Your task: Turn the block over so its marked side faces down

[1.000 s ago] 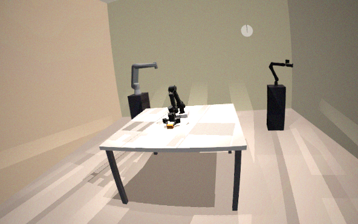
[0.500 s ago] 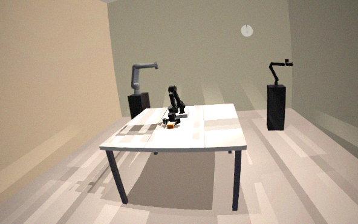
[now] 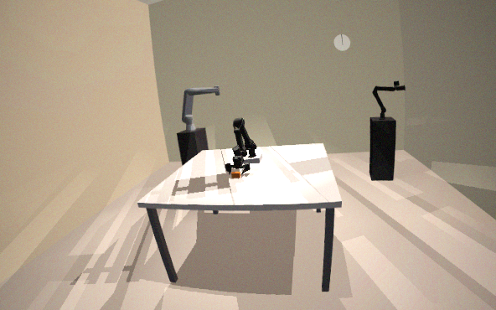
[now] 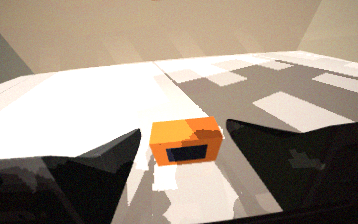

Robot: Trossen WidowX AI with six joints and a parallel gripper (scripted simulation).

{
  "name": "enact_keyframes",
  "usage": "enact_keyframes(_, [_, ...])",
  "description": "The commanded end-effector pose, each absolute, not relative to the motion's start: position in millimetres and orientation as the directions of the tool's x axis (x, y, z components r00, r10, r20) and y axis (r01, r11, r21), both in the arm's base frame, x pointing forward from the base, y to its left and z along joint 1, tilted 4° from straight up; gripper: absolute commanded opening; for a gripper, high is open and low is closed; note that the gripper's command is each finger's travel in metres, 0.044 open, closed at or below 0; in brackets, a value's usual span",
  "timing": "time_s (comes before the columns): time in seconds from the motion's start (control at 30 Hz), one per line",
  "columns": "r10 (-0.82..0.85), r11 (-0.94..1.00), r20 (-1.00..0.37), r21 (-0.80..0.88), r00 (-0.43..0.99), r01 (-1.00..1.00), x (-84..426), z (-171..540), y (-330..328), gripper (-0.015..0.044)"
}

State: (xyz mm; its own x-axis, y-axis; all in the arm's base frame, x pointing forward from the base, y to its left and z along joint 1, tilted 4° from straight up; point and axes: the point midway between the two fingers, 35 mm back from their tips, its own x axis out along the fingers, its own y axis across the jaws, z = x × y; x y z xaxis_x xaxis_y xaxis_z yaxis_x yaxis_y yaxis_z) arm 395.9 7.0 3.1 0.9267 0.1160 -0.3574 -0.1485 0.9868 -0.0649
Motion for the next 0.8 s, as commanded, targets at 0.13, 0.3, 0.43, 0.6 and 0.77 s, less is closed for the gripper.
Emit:
enact_keyframes(0.13, [0.118,0.987,-0.362,-0.06,0.925,-0.149,396.6,3.2,7.3,0.044])
enact_keyframes(0.3, [0.098,0.988,-0.509,-0.051,0.855,-0.144,412.4,6.6,7.4,0.044])
enact_keyframes(0.43, [0.078,0.989,-0.634,-0.05,0.769,-0.142,414.1,22.1,8.1,0.044])
enact_keyframes(0.6, [0.053,0.988,-0.72,-0.063,0.692,-0.141,408.1,59.7,8.8,0.044])
enact_keyframes(0.77, [0.041,0.987,-0.78,-0.064,0.625,-0.145,393.3,73.0,9.0,0.044])
